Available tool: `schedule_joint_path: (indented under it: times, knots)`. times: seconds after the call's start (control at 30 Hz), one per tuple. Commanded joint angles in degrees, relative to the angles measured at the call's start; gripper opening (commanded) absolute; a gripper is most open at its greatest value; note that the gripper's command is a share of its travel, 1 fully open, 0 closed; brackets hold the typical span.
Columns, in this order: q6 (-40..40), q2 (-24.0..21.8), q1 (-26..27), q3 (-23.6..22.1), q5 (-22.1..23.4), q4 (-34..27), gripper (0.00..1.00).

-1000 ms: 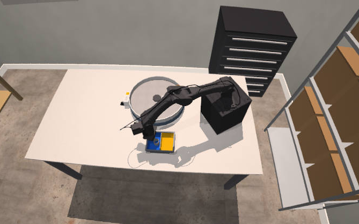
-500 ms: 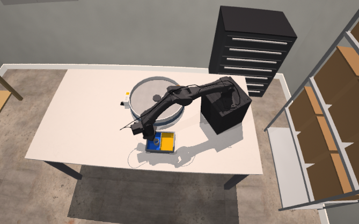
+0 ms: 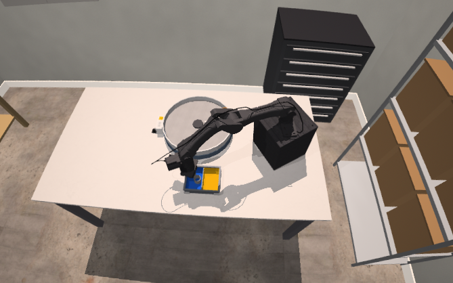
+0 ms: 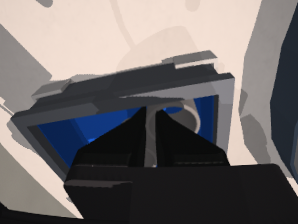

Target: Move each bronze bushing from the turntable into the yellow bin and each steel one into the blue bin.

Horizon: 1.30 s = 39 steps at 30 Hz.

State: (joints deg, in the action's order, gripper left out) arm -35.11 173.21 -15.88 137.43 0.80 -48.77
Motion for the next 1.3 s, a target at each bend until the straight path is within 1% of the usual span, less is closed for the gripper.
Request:
schedule_joint_path:
  times: [0.0, 0.33, 0.37, 1.27]
  knots:
    - [0.0, -1.9, 0.5, 0.1, -0.3, -0.6, 0.00]
    - [0.0, -1.9, 0.5, 0.1, -0.3, -0.6, 0.00]
    - [0.0, -1.9, 0.5, 0.1, -0.3, -0.6, 0.15]
    - [0.0, -1.9, 0.5, 0.1, -0.2, -0.1, 0.15]
